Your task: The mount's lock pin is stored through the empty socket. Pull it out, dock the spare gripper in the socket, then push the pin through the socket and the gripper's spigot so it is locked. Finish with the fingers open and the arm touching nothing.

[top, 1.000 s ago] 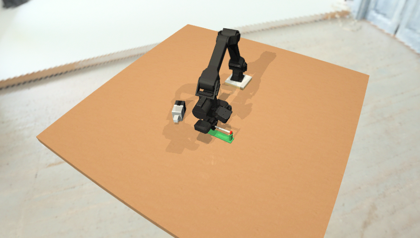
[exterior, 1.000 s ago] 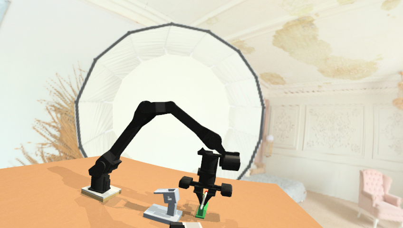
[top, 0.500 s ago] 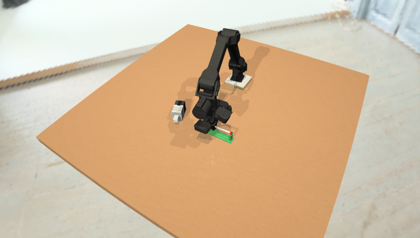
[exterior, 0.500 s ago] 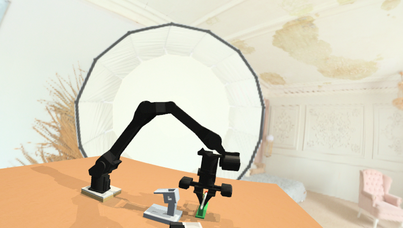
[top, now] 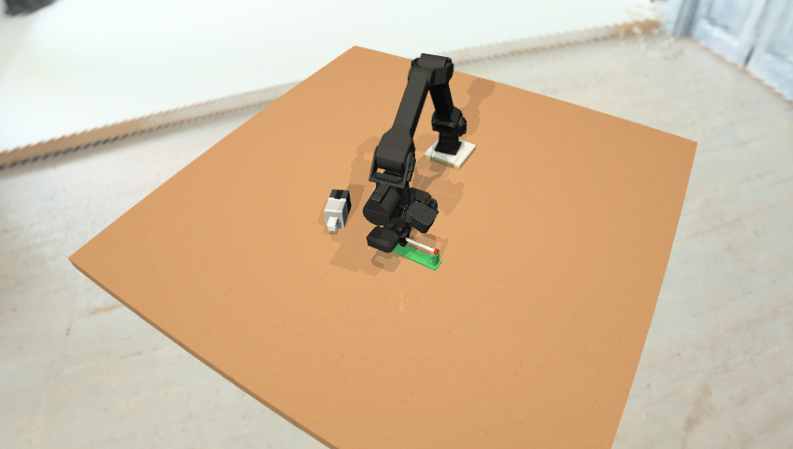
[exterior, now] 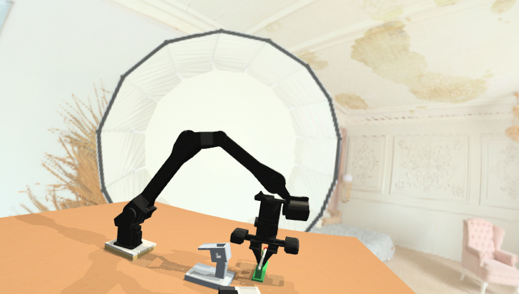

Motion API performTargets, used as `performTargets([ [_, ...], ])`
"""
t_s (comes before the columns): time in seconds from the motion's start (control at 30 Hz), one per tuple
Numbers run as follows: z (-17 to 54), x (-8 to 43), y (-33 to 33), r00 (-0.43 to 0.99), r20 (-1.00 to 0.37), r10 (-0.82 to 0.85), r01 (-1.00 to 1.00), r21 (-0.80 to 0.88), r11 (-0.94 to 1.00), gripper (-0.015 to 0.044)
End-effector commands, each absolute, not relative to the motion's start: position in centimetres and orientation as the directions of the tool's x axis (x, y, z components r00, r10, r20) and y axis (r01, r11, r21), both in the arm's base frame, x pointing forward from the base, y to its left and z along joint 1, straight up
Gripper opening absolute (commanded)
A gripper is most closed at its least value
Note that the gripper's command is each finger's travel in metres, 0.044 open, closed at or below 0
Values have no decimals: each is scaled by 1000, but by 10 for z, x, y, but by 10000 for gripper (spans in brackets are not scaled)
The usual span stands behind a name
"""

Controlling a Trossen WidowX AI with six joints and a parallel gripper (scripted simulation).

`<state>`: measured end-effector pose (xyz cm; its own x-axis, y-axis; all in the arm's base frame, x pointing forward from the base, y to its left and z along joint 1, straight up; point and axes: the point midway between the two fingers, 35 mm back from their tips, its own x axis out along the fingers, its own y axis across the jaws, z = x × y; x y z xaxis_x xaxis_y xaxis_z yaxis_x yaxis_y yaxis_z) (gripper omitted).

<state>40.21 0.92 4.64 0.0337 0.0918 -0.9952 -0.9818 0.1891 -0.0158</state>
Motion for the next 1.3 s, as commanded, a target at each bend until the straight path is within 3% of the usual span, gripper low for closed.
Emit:
performTargets([
  [0.0, 42, 402, 9, 28, -995, 92, -982, -10, 186, 0],
  [1.03, 45, 402, 9, 33, -995, 92, -982, -15, 189, 0],
  [1.27, 45, 402, 9, 33, -995, 92, -982, -15, 189, 184],
])
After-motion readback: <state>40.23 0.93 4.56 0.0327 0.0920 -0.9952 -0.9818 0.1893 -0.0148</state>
